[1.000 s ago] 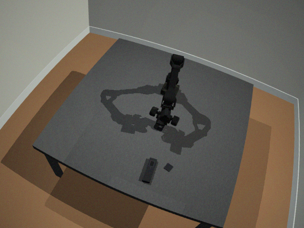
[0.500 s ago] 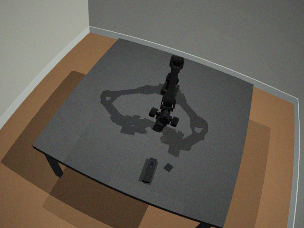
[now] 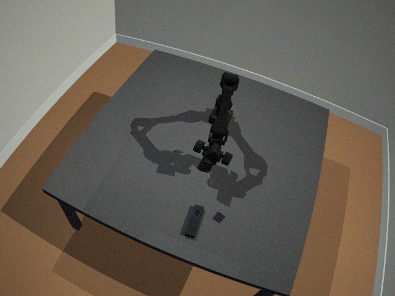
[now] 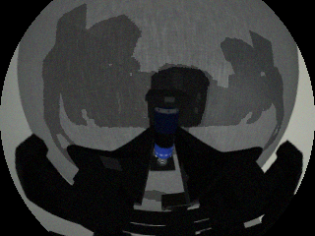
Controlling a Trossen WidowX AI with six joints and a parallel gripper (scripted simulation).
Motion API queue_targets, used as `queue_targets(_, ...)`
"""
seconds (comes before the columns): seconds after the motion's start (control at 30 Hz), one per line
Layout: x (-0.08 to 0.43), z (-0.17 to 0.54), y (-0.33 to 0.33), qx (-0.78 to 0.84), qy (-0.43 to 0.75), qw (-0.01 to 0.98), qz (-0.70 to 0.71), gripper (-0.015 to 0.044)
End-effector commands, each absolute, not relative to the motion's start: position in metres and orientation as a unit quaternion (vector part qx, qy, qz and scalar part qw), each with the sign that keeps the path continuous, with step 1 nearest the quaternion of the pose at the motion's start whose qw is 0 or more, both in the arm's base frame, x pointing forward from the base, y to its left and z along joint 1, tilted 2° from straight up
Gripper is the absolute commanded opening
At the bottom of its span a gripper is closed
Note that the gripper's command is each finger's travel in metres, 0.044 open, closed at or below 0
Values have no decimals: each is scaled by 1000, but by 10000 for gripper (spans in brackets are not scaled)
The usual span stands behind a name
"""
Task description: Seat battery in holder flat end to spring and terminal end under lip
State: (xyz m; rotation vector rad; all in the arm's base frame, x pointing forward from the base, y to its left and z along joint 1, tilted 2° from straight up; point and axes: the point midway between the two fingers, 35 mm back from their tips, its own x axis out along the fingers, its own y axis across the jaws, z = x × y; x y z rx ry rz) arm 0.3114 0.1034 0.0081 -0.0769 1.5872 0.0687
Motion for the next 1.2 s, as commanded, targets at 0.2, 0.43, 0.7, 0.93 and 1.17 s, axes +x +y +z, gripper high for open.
queue_targets(0.2,312,12,104,-35,712,700,32,173)
queue_targets(0.43,311,23,103,-35,713,700,31,173)
queue_targets(0.7,311,23,103,-35,713,700,31,173)
queue_targets(0.93,311,23,103,-35,713,700,31,173)
queue_targets(1.17,310,21,103,-35,716,697,30,199)
